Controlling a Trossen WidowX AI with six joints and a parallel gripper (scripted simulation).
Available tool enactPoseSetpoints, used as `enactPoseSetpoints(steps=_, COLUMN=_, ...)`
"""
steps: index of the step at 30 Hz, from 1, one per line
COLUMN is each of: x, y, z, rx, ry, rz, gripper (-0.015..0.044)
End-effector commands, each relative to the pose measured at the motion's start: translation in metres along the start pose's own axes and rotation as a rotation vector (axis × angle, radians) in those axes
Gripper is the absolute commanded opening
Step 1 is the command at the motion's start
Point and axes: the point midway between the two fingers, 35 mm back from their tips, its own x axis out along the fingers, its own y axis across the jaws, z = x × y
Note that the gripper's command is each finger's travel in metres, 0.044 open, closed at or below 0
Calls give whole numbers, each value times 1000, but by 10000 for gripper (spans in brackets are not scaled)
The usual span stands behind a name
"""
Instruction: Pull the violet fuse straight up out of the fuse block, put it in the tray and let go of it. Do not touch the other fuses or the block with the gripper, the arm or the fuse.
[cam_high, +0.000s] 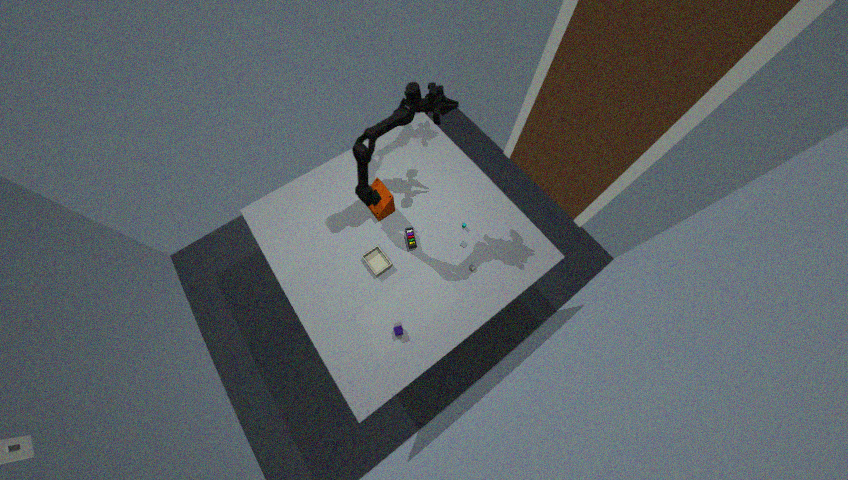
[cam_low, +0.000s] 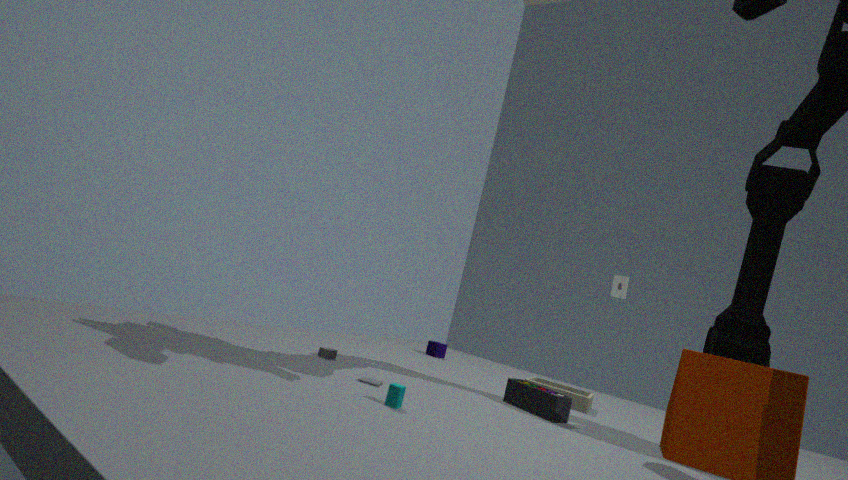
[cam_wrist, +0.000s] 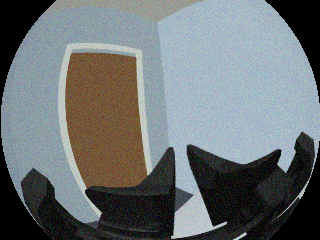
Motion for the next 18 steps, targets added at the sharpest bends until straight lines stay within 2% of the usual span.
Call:
enactPoseSetpoints(steps=1, x=30, y=-56, z=-38, rx=-94, ry=145, rz=-54, gripper=63)
enactPoseSetpoints(steps=10, x=56, y=-171, z=-136, rx=-250, ry=491, rz=-118, gripper=63)
enactPoseSetpoints(steps=18, x=33, y=-268, z=-231, rx=-337, ry=841, rz=-109, gripper=63)
